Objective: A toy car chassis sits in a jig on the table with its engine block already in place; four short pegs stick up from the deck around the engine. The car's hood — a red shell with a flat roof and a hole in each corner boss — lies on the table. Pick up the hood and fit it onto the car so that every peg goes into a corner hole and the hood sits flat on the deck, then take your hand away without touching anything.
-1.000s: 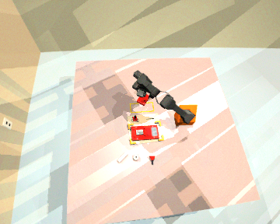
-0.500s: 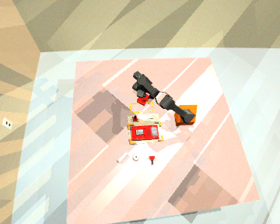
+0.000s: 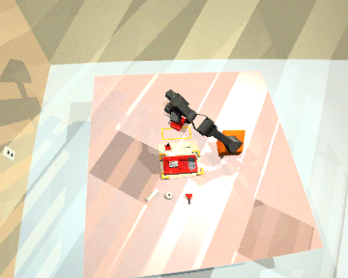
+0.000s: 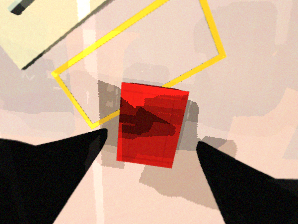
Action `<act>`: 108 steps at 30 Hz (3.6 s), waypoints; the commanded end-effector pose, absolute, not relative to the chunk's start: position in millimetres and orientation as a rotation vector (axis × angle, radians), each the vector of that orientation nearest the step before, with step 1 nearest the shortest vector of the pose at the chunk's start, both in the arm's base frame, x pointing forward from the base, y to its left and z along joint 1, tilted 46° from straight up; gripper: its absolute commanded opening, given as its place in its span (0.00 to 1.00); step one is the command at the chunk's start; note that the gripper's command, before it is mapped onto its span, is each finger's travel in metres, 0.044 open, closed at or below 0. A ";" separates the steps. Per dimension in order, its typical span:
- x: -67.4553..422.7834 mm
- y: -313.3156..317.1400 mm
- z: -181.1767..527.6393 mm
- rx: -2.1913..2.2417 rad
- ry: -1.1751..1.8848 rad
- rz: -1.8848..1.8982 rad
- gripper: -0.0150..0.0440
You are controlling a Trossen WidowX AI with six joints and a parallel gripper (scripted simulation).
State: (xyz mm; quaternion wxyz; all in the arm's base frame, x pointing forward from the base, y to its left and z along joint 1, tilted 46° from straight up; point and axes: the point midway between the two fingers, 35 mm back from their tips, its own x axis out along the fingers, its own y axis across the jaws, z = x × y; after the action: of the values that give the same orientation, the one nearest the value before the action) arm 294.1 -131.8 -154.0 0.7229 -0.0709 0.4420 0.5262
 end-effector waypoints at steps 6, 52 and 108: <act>292.7 -125.6 -157.9 -0.144 0.976 1.161 1.00; 293.2 -109.2 -172.8 -0.143 0.975 1.162 1.00; 291.0 -143.7 -140.1 -0.152 0.978 1.163 0.25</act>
State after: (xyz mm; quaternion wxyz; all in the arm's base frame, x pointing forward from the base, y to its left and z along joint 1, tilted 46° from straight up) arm 289.2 -133.5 -148.2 0.7218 -0.0611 0.4436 0.5277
